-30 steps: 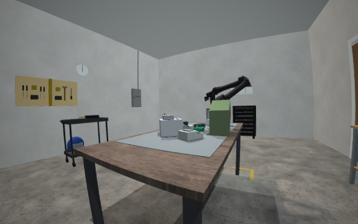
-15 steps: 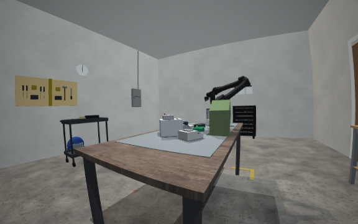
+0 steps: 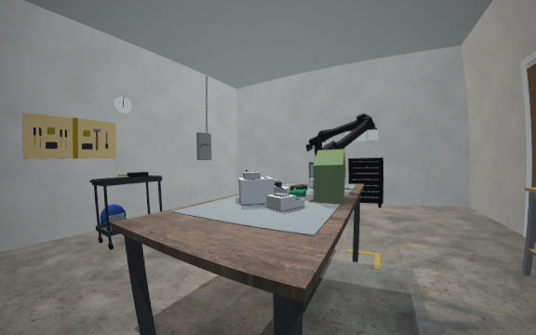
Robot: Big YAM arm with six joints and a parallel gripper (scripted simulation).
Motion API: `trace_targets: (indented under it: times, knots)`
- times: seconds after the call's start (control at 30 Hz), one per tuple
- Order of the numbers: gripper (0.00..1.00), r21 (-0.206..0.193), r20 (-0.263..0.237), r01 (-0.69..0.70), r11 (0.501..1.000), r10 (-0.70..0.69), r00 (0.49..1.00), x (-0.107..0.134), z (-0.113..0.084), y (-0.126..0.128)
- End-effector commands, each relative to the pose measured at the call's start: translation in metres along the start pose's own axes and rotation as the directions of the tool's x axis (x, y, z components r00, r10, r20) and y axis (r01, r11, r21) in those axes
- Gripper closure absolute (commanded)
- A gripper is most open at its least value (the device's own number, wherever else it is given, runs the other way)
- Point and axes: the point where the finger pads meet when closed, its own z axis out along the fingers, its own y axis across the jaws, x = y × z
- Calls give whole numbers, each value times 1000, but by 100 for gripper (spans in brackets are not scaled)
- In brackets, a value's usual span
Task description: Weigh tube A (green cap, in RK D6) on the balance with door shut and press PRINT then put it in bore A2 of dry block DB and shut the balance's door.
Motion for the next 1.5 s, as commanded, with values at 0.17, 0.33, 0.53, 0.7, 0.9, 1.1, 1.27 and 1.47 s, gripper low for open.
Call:
trace_targets:
  times: [0.17, 0.33, 0.53, 0.7, 0.9, 1.1, 1.27, 1.47]
  knots:
    - [94, 13, 6, -25, 1000, 25, 1000, 0, -4, -23]
    - [94, 13, 6, -25, 1000, 25, 1000, 0, -4, -28]
    - [94, 14, 6, -25, 1000, 25, 1000, 0, -4, -34]
    - [94, 14, 6, -25, 1000, 25, 1000, 1, -4, -38]
    - [94, 14, 6, -25, 1000, 25, 1000, 1, -4, -43]
    - [94, 15, 6, -25, 1000, 25, 1000, 1, -4, -49]
    - [94, 15, 6, -25, 1000, 25, 1000, 1, -4, -53]
    - [94, 16, 5, -25, 1000, 24, 1000, 1, -4, -59]
